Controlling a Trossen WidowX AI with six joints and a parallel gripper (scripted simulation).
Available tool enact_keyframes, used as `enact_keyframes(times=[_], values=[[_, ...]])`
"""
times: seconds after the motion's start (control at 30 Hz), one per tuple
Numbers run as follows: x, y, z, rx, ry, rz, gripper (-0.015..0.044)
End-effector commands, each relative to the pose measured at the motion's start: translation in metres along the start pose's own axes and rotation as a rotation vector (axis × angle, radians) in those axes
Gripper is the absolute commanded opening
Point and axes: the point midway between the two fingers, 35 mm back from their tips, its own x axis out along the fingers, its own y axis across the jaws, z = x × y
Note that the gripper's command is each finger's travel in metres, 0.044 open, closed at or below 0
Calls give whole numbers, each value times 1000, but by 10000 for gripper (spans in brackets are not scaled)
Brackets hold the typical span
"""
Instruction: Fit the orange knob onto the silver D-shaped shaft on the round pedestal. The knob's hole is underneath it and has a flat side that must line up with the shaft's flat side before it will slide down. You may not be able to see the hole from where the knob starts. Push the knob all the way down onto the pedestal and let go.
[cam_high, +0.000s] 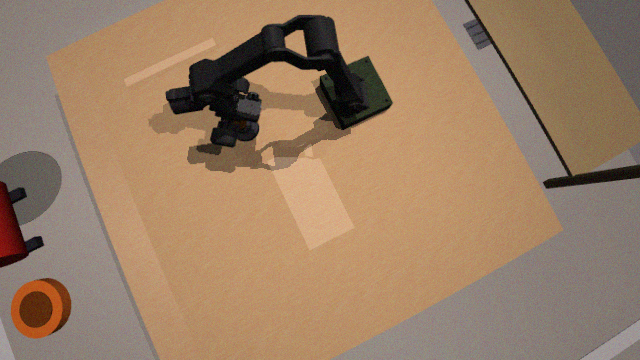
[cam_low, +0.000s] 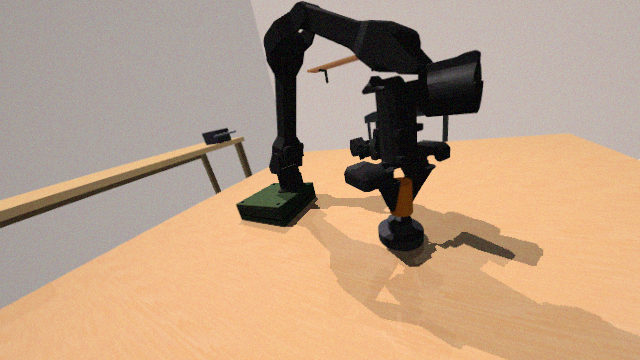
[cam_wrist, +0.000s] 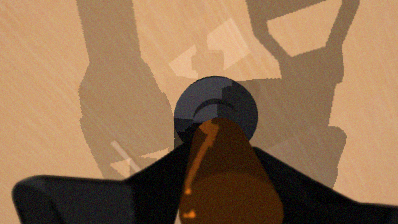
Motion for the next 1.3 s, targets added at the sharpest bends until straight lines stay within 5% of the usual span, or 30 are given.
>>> enact_keyframes(times=[0.0,1.27], values=[[1,0,0,-4,1,3,0],[-1,1,1,-213,1,3,0]])
